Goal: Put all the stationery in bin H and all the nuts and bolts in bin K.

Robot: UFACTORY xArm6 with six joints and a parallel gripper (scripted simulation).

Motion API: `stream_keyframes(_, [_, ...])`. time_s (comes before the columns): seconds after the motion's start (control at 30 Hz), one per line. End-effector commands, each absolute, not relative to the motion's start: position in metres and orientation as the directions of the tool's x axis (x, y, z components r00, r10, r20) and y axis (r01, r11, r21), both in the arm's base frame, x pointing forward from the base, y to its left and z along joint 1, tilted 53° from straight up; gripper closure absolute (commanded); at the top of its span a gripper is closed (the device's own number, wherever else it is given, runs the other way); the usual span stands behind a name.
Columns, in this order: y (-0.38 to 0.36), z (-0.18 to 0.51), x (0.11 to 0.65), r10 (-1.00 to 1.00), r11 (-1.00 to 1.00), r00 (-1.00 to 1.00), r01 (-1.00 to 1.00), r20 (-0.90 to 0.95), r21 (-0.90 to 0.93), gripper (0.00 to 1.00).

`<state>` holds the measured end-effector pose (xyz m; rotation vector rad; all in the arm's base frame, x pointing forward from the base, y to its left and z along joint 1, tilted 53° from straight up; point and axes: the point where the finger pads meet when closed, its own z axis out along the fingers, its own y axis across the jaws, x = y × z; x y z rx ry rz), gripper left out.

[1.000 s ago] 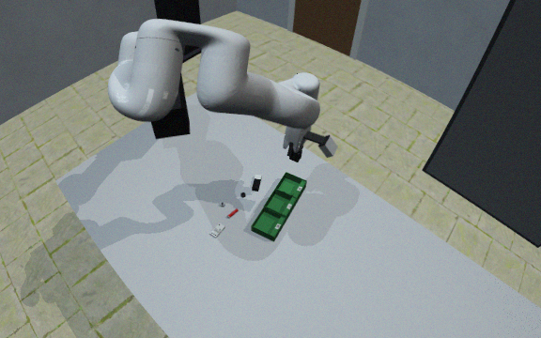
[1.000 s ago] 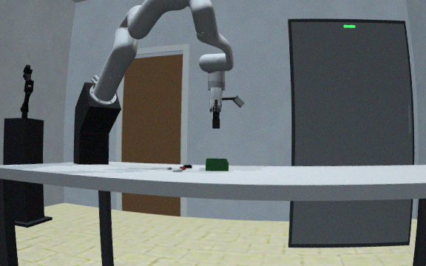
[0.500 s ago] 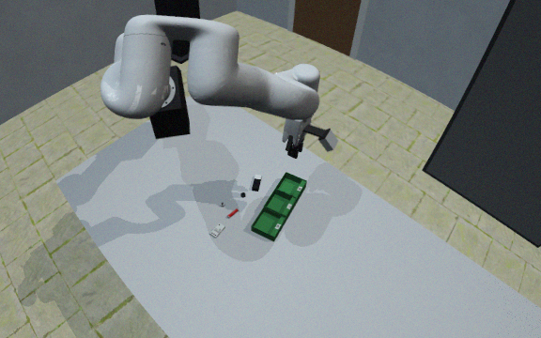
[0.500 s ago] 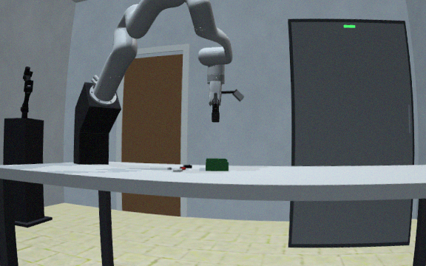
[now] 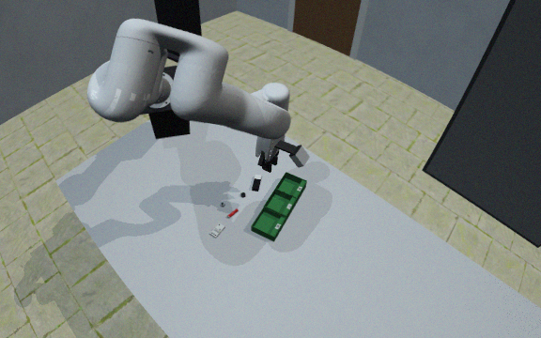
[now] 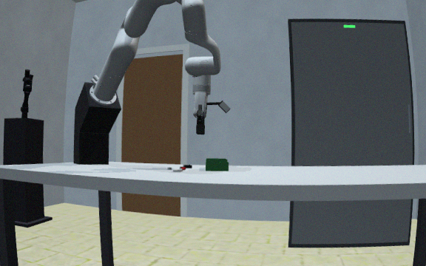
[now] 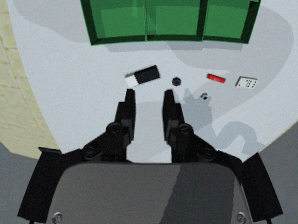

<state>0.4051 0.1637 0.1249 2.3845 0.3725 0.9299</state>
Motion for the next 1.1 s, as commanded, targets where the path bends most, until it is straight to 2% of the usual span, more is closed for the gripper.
stream_keyframes(0.0, [0.124,0.108,0.409,0.438,-0.815,0.713,0.058,0.548,0.577,0.70])
stream_keyframes(0.37, [0.058,0.080,0.409,0.438,-0.815,0.713,0.058,0.547,0.577,0.70])
stream_keyframes(1.07, [0.059,0.080,0.410,0.438,-0.815,0.713,0.058,0.547,0.577,0.70])
